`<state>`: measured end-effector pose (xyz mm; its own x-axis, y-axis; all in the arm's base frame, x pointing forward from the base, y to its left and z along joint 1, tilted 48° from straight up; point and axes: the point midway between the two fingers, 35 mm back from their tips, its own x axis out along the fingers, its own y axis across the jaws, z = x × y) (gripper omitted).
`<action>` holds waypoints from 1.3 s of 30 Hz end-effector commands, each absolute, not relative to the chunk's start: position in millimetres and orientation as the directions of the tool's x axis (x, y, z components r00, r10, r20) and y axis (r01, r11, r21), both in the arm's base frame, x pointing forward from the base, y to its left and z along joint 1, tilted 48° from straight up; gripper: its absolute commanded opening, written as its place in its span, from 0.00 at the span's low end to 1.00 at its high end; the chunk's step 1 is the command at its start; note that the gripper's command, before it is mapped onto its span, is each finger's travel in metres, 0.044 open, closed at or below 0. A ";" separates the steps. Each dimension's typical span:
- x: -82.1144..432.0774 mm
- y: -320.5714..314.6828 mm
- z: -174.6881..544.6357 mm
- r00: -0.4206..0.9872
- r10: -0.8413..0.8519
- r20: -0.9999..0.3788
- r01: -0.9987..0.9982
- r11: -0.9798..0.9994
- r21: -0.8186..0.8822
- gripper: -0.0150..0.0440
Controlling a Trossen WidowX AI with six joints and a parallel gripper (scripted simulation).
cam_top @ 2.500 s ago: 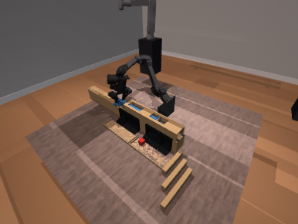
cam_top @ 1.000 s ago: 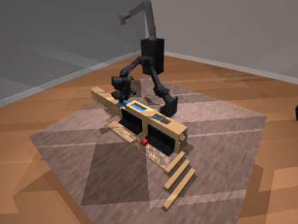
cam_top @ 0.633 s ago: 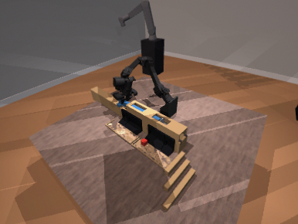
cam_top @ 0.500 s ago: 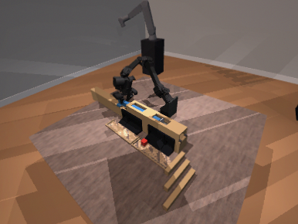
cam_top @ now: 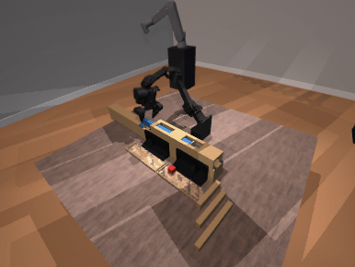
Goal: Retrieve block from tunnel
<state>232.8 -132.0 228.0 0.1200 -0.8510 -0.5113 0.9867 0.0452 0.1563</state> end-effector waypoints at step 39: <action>231.5 -151.0 203.9 0.118 -0.850 -0.513 0.987 0.044 0.154 0.25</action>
<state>231.4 -152.5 208.7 0.1195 -0.8523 -0.5093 0.9875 0.0487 0.1502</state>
